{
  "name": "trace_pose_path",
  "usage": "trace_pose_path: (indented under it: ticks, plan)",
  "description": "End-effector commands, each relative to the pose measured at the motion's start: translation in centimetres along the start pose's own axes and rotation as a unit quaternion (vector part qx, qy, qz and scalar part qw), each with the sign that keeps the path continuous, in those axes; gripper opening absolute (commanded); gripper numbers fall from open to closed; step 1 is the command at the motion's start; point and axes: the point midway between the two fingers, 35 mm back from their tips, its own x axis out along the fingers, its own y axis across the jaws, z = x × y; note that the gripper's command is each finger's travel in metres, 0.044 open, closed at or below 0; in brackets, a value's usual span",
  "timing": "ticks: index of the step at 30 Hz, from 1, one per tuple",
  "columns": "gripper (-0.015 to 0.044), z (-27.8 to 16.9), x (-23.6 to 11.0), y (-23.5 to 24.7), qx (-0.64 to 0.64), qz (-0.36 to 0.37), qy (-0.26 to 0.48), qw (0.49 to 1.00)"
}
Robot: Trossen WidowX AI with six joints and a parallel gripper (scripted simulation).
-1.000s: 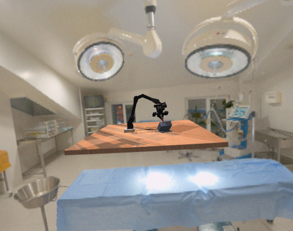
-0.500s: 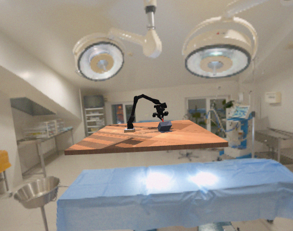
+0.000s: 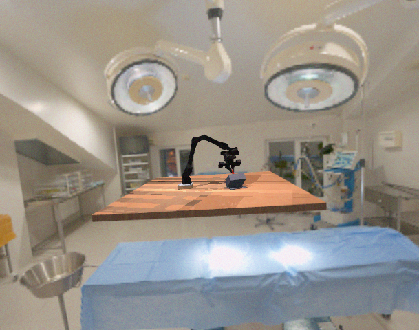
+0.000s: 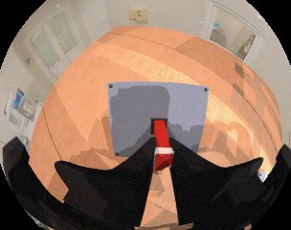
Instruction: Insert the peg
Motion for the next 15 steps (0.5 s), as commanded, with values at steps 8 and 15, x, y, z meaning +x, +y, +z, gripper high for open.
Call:
trace_pose_path:
  ticks: [8, 15]
  plan:
    - [0.0, -0.07, 0.71, 0.01, -0.003, 0.0, 0.002, 1.0]
    - [0.0, -0.06, 1.08, -0.01, -0.003, 0.0, 0.002, 1.0]
